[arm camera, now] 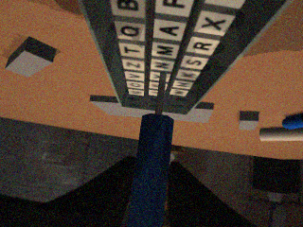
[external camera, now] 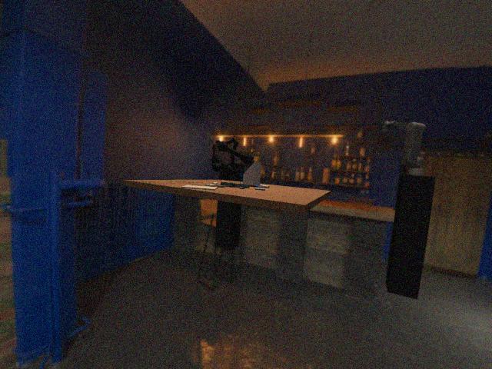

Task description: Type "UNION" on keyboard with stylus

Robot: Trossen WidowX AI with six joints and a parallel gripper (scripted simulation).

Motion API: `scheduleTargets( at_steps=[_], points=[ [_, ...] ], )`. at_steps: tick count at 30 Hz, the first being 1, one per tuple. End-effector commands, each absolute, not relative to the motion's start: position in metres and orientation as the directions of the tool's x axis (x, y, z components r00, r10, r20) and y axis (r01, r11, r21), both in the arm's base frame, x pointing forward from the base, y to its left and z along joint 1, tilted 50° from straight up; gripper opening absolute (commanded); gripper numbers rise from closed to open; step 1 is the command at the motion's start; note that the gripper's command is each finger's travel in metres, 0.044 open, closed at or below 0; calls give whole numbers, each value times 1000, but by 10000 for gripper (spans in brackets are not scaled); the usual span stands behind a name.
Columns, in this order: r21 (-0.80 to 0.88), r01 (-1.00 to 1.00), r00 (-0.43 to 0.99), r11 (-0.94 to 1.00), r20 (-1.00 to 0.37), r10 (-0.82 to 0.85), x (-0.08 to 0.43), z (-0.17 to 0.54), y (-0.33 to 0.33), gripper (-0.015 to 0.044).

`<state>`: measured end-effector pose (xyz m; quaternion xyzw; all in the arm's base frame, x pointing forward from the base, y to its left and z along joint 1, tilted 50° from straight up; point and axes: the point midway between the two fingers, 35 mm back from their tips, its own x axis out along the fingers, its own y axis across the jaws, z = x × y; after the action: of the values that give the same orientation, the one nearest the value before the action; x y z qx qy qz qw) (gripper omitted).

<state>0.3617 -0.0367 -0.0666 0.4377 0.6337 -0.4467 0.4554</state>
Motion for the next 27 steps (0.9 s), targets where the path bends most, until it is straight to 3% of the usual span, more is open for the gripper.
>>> scheduleTargets(
  at_steps=[1,27],
  points=[
    [-166,961,-200,221,-969,143,362,-68,-39,81],
    [-166,961,-200,221,-969,143,363,-66,-36,81]
  ],
)
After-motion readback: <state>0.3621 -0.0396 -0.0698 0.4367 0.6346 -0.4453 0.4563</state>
